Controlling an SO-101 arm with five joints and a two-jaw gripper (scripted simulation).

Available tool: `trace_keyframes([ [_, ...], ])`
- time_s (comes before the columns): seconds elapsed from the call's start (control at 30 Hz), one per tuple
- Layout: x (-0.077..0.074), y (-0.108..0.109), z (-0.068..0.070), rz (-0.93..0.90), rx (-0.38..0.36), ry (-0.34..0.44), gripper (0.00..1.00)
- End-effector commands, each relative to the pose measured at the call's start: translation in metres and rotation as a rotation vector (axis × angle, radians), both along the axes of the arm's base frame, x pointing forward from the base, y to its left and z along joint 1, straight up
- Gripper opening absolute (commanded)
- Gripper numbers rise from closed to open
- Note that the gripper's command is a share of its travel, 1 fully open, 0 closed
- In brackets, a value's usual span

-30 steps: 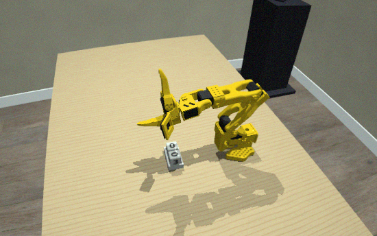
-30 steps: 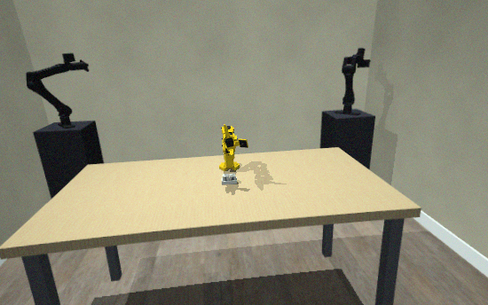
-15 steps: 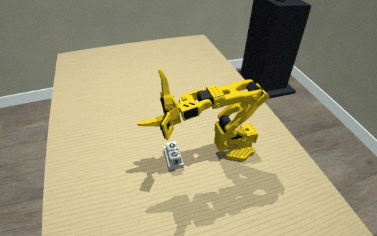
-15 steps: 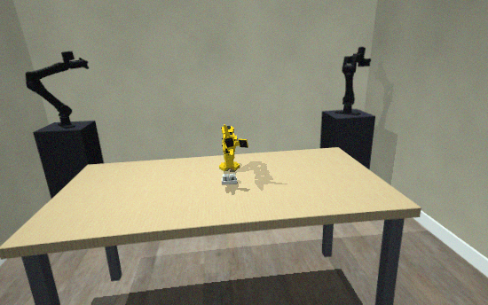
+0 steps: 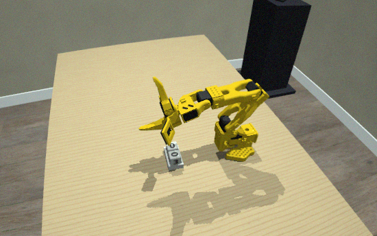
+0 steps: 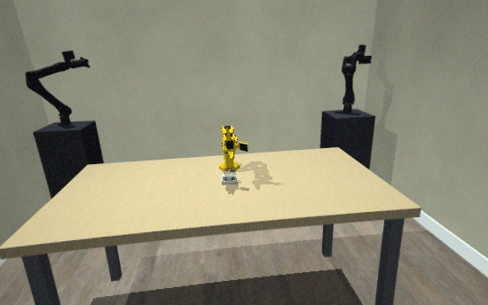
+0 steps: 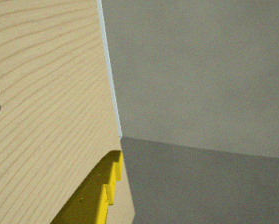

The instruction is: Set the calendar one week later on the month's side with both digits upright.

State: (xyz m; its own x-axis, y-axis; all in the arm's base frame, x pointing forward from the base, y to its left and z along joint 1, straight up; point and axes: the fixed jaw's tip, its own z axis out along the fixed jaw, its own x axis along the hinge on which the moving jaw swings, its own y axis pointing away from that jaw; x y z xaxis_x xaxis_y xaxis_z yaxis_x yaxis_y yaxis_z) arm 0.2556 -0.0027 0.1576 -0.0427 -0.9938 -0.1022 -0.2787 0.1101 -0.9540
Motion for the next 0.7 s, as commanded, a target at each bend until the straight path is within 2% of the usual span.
trace_keyframes([
  [0.0, 0.000, -0.002, 0.002, 0.014, -0.064, 0.019, 0.93],
  [0.2, -0.005, -0.005, -0.015, 0.073, -0.220, 0.153, 0.87],
  [0.4, -0.015, -0.008, -0.035, 0.181, -0.409, 0.324, 0.78],
  [0.47, -0.015, -0.008, -0.035, 0.181, -0.409, 0.324, 0.78],
  [0.67, -0.030, -0.011, -0.054, 0.348, -0.604, 0.509, 0.68],
])
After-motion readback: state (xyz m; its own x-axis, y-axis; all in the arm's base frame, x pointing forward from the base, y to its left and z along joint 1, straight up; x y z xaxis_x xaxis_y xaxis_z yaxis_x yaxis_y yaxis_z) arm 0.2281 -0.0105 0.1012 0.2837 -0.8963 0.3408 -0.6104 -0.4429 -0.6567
